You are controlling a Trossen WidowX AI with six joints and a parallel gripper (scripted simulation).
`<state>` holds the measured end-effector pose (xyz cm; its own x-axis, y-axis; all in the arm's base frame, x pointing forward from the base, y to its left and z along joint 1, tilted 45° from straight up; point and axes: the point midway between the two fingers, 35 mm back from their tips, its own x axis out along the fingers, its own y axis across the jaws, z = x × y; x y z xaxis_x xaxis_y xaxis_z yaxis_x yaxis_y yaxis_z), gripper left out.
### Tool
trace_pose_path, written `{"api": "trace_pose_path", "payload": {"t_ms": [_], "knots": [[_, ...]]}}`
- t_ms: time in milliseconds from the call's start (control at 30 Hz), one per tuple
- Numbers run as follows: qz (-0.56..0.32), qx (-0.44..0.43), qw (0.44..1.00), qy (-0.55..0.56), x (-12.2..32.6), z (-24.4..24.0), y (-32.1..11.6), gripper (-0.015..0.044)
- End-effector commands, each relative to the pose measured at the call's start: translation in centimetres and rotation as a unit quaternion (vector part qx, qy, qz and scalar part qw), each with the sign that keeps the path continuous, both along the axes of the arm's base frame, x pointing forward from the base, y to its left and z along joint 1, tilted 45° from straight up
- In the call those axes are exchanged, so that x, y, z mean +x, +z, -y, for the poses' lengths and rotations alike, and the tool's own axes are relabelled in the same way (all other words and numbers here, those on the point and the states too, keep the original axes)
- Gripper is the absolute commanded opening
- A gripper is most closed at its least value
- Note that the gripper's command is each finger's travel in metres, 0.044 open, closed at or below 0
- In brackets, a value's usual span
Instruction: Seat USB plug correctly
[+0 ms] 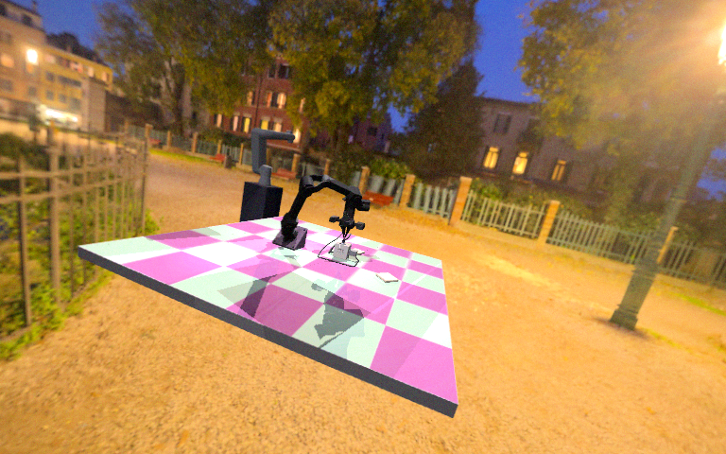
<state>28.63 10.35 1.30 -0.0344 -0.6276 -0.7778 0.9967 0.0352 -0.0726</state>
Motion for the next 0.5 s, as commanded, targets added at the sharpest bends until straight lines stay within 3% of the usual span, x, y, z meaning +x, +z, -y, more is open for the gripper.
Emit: {"api": "trace_pose_path", "payload": {"t_ms": [0,467], "knots": [[-0.001,-0.001,1.000,0.003,0.03,0.09,-0.04,0.0000],[-0.001,-0.001,1.000,0.003,0.03,0.21,-0.16,0.0000]]}}
